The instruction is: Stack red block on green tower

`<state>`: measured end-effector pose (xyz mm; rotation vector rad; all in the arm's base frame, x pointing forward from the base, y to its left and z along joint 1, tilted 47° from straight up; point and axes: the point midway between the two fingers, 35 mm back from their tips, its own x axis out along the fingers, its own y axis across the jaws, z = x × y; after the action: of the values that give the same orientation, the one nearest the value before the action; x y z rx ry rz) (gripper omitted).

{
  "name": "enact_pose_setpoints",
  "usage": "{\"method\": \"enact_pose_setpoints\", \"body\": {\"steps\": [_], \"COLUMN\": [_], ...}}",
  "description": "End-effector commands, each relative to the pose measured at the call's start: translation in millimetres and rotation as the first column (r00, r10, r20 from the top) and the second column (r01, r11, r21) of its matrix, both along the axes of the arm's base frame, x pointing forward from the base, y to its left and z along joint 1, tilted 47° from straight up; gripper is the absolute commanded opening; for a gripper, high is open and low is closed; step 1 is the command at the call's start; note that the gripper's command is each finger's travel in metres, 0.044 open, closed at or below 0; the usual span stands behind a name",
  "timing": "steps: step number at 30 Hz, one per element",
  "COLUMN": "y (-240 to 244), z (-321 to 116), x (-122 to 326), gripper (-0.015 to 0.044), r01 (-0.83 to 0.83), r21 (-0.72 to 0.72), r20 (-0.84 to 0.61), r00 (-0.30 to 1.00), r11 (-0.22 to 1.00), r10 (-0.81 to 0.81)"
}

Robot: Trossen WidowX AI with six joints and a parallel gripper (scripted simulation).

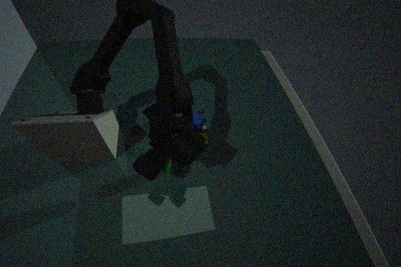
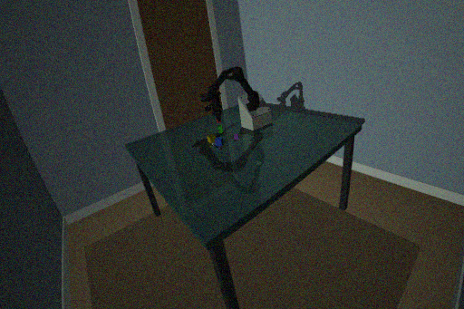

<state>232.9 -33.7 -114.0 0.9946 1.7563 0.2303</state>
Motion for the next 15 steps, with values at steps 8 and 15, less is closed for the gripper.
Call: {"method": "enact_pose_setpoints", "body": {"steps": [8,15], "y": [22.4,22.7], "z": [-18.3,-18.6], "x": [-3.8,-3.8], "gripper": [0.0000,0.0000], "r01": [0.003,0.003], "r21": [0.005,0.005], "r20": [-0.005,-0.005], "r00": [1.000,1.000], "r11": [1.000,1.000], "r10": [-0.003,-0.003]}}
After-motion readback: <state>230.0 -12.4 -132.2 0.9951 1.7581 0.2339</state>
